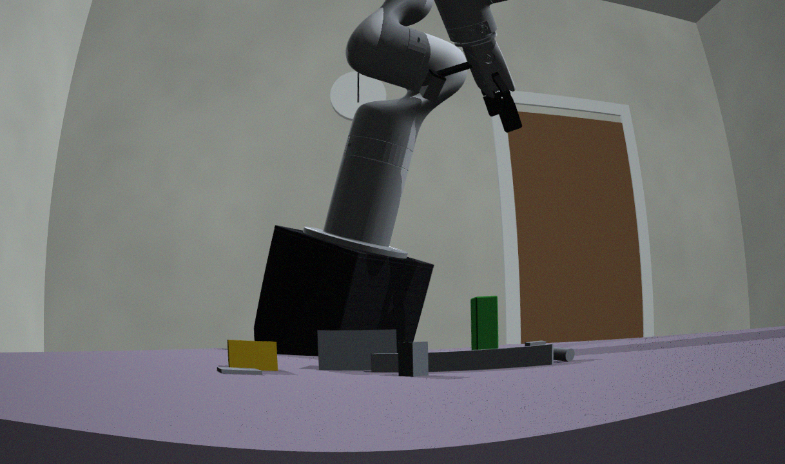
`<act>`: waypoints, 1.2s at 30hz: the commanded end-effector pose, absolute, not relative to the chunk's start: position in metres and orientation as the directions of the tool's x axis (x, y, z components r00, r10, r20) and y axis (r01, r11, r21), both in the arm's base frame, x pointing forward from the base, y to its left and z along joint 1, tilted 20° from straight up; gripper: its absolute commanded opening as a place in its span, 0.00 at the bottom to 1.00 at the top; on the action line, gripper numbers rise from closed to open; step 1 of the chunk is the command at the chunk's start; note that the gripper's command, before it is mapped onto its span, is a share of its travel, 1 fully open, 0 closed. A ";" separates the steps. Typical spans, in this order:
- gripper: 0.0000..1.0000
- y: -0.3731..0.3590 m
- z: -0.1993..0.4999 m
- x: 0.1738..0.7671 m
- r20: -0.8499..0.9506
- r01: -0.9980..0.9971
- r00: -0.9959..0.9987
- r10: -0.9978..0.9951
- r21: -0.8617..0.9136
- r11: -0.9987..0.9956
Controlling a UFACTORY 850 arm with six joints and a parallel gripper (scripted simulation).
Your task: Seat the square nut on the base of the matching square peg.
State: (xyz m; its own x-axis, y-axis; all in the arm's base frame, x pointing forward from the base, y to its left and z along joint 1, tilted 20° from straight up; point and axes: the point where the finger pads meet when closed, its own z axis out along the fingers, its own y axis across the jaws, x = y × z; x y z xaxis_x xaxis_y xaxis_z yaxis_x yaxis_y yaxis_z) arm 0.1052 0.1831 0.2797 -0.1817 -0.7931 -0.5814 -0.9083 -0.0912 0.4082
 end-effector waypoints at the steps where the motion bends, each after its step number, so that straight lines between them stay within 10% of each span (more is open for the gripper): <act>1: 1.00 0.183 0.280 0.106 -0.582 -0.909 -0.181 -0.793 0.407 -0.091; 17: 1.00 0.183 0.280 0.106 -0.582 -0.909 -0.181 -0.793 0.407 -0.091; 18: 0.60 0.183 0.280 0.106 -0.582 -0.909 -0.181 -0.793 0.407 -0.091; 36: 0.60 0.178 0.274 0.228 -0.560 -0.908 -0.378 -0.737 0.379 0.178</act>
State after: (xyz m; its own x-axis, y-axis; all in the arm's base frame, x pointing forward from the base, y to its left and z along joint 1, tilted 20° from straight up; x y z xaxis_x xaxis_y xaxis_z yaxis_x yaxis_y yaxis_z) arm 0.1938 0.1791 0.2795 -0.3292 -0.7560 -0.5658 -0.9162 0.1108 0.3850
